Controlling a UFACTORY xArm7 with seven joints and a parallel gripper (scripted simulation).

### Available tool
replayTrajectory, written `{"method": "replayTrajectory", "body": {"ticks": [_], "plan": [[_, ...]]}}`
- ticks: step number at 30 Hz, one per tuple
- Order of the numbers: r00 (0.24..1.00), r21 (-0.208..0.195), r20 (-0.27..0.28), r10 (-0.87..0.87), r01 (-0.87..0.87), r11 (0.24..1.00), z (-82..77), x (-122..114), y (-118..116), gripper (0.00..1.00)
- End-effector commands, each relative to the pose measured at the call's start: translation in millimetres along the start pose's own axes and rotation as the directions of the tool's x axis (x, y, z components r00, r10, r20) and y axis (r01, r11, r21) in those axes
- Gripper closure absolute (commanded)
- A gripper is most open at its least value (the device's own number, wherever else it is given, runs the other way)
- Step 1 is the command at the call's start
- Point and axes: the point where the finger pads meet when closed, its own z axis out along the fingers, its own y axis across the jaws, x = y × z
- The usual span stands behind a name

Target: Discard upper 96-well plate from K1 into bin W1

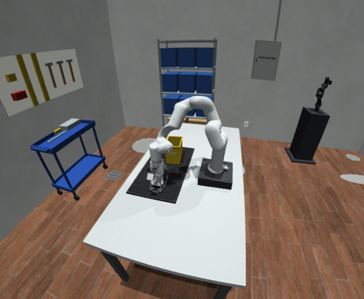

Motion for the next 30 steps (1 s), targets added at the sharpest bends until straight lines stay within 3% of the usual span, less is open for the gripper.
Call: {"method": "replayTrajectory", "body": {"ticks": [1, 23, 30], "plan": [[1.0, -0.004, -0.001, 0.0, 0.0, 1.0, -4.0, 0.7, 1.4, 1.0], [1.0, -0.004, -0.001, 0.0, 0.0, 1.0, -12.0, 0.6, 1.4, 1.0], [1.0, -0.004, -0.001, 0.0, 0.0, 1.0, -23.6, 0.7, 1.4, 1.0]]}}
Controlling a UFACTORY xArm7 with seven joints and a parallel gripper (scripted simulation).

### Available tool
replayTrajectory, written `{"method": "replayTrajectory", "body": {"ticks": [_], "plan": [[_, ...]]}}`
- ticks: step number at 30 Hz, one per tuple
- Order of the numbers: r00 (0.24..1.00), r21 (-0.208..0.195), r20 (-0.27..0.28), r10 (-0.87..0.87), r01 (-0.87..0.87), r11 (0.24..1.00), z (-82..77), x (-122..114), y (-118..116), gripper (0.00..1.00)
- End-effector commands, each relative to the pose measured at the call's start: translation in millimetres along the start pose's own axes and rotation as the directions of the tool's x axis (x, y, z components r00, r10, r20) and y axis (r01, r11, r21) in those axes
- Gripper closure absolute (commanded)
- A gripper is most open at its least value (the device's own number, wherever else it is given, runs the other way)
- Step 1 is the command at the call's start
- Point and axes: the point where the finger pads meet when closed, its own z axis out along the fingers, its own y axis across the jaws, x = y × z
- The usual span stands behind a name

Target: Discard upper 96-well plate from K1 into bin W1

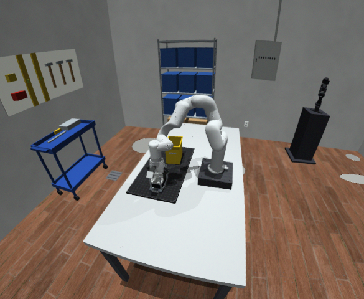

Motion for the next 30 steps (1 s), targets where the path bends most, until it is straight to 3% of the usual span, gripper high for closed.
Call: {"method": "replayTrajectory", "body": {"ticks": [1, 30], "plan": [[1.0, -0.004, -0.001, 0.0, 0.0, 1.0, -7.8, 0.6, 1.3, 1.0], [1.0, -0.004, -0.001, 0.0, 0.0, 1.0, -49.5, 0.6, 1.3, 1.0]]}}
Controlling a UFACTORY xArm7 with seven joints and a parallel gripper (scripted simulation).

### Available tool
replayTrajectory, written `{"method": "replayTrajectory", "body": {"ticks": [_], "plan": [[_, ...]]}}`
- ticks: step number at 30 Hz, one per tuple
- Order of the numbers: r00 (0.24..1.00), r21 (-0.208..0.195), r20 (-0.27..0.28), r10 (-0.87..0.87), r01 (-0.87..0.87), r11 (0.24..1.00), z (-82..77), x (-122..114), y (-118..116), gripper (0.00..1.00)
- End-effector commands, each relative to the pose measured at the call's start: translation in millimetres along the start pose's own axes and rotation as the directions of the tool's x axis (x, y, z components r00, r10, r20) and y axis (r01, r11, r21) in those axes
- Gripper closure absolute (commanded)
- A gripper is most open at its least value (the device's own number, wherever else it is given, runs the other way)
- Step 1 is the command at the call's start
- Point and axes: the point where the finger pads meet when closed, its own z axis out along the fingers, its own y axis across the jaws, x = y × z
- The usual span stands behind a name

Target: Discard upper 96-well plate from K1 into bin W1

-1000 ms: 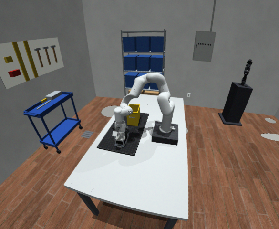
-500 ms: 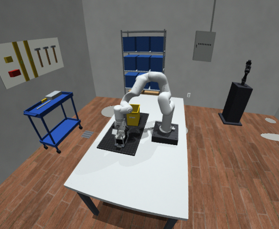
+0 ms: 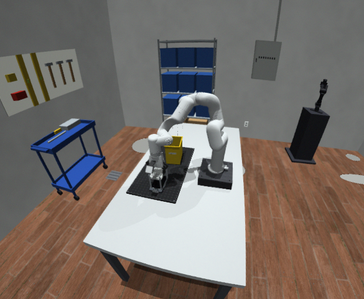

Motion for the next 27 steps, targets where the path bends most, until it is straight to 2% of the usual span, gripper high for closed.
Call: {"method": "replayTrajectory", "body": {"ticks": [1, 27], "plan": [[1.0, -0.005, -0.002, 0.0, 0.0, 1.0, -8.0, 0.7, 1.6, 1.0], [1.0, -0.005, -0.002, 0.0, 0.0, 1.0, -48.0, 0.7, 1.5, 1.0]]}}
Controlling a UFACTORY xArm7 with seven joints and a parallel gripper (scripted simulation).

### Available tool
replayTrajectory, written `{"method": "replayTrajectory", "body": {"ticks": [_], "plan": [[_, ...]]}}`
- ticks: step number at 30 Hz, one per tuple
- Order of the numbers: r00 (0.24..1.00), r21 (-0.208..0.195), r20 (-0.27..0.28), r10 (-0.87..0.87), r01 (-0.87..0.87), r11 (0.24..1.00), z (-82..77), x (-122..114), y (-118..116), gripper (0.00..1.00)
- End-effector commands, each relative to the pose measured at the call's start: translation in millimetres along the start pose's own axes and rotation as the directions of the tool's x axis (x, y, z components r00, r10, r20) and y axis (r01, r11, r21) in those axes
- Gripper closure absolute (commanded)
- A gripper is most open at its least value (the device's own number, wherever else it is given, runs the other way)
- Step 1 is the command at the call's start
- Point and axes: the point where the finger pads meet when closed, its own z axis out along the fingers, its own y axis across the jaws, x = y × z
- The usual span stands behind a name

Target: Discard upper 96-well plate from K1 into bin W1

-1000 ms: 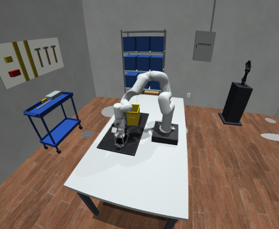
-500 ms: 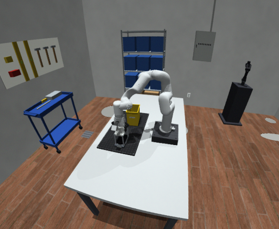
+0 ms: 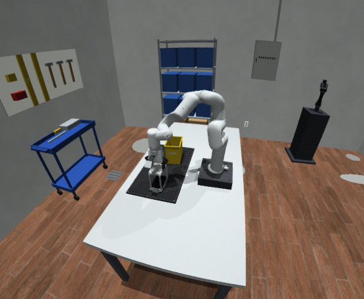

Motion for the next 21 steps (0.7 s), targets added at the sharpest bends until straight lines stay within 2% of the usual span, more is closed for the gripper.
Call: {"method": "replayTrajectory", "body": {"ticks": [1, 21], "plan": [[1.0, -0.004, -0.002, 0.0, 0.0, 1.0, -8.2, 0.5, 1.2, 1.0], [1.0, -0.004, -0.002, 0.0, 0.0, 1.0, -34.9, 0.4, 1.1, 1.0]]}}
